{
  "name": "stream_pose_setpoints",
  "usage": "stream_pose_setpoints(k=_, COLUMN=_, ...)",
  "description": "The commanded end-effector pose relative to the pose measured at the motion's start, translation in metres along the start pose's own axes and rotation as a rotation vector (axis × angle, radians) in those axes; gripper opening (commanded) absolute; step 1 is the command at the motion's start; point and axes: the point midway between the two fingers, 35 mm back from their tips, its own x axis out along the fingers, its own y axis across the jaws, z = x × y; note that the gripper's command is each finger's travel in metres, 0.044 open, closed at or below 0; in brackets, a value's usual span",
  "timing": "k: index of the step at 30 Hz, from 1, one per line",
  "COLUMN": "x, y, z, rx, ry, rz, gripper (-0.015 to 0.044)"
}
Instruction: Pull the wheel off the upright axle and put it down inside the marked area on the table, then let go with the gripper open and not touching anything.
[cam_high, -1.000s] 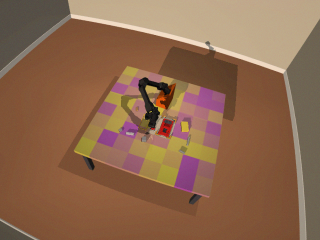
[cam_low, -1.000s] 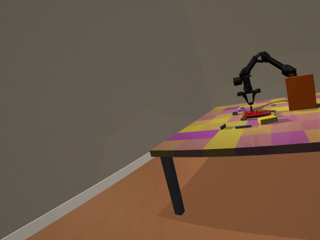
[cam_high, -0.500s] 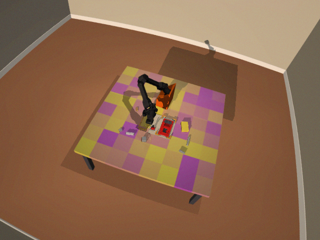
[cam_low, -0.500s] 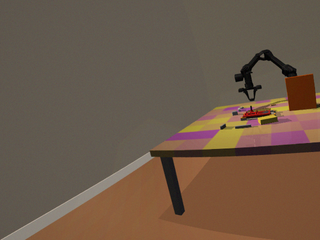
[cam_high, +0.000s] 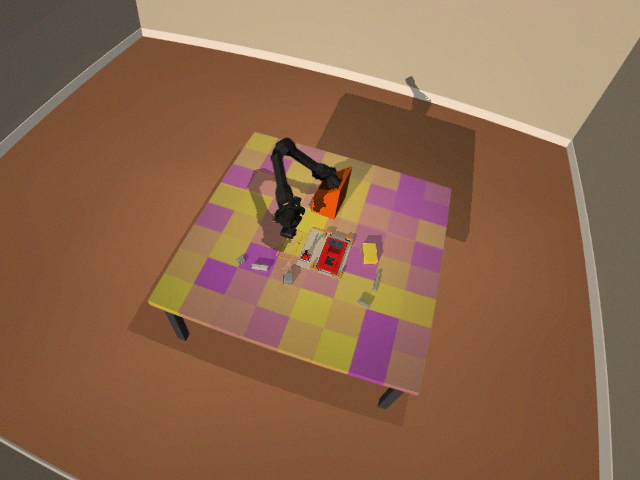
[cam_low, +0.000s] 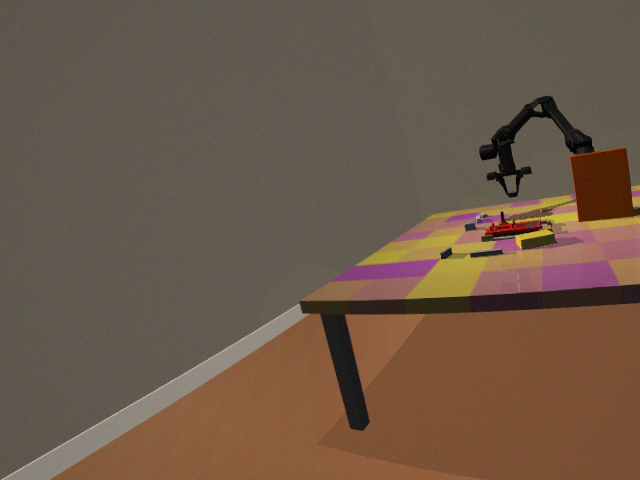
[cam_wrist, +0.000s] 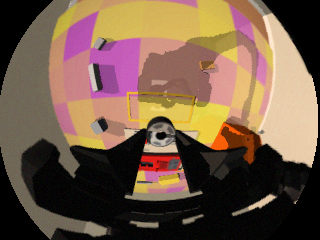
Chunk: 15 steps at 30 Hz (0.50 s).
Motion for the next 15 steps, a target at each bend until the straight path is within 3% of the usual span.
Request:
stream_pose_setpoints(k=1, x=0.000, y=-0.007, z=0.008, rx=-0.007, ry=-0.006, rz=-0.002, gripper=0.0000)
stream_pose_setpoints(k=15, x=0.039, y=-0.005, z=0.008, rx=-0.007, ry=-0.005, rz=-0.003, gripper=0.0000)
